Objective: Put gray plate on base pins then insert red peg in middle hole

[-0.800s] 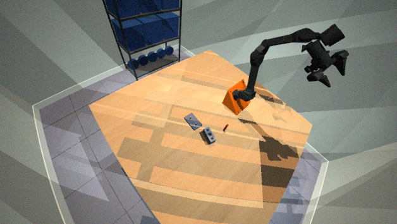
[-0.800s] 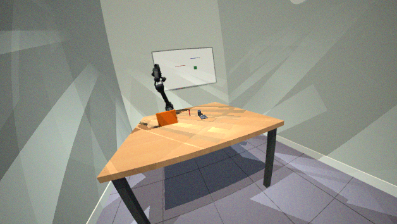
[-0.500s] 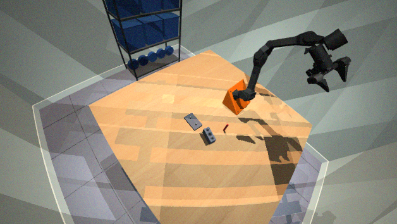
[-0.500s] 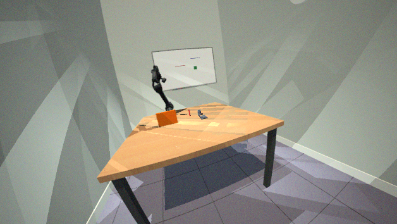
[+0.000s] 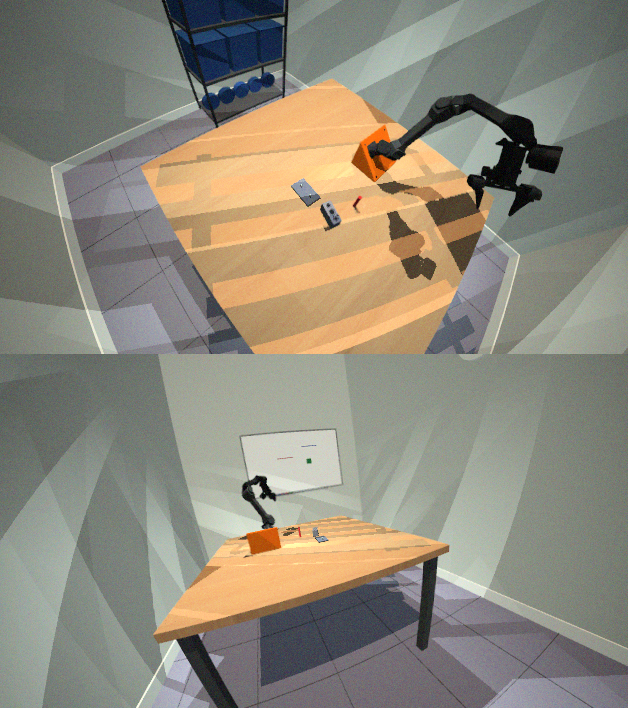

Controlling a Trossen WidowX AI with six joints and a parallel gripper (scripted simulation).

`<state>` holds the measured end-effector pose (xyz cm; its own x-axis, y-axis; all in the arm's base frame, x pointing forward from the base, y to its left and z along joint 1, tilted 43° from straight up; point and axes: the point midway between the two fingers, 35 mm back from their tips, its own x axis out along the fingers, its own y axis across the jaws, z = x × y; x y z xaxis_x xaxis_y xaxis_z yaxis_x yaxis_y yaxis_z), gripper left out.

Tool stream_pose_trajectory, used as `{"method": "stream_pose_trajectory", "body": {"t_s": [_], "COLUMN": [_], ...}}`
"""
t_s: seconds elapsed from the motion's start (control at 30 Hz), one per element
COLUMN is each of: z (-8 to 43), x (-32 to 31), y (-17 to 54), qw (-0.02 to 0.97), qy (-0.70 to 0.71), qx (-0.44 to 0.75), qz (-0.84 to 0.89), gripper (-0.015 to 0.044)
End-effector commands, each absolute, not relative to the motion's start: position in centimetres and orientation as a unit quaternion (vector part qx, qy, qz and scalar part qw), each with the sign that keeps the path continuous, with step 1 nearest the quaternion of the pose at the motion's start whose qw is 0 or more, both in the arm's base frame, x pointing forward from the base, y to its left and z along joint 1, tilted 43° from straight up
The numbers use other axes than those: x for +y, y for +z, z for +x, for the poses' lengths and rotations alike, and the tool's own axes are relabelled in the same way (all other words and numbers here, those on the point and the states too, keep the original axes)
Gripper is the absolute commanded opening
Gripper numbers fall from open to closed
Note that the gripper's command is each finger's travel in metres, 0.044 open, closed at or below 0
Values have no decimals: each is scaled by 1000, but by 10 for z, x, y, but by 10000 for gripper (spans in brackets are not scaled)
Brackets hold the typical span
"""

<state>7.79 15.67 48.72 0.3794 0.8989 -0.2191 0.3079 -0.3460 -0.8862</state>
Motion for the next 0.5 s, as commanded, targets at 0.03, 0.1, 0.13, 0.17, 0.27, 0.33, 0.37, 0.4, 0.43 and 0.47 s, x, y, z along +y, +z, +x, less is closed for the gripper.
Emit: {"method": "stream_pose_trajectory", "body": {"t_s": [0.03,0.1,0.13,0.17,0.27,0.33,0.37,0.4,0.43,0.47], "z": [145,170,182,194,230,252,262,272,282,291], "x": [185,189,190,189,184,178,173,168,163,157], "y": [438,419,409,399,368,347,336,325,314,303], "qw": [428,443,451,460,487,506,516,526,535,545], "qy": [465,492,506,518,551,570,578,586,592,599], "qx": [-288,-241,-217,-193,-119,-69,-45,-20,4,28], "qz": [-720,-709,-702,-695,-667,-644,-631,-617,-602,-586], "gripper": [440,440,440,440,440,440,440,440,440,440]}}
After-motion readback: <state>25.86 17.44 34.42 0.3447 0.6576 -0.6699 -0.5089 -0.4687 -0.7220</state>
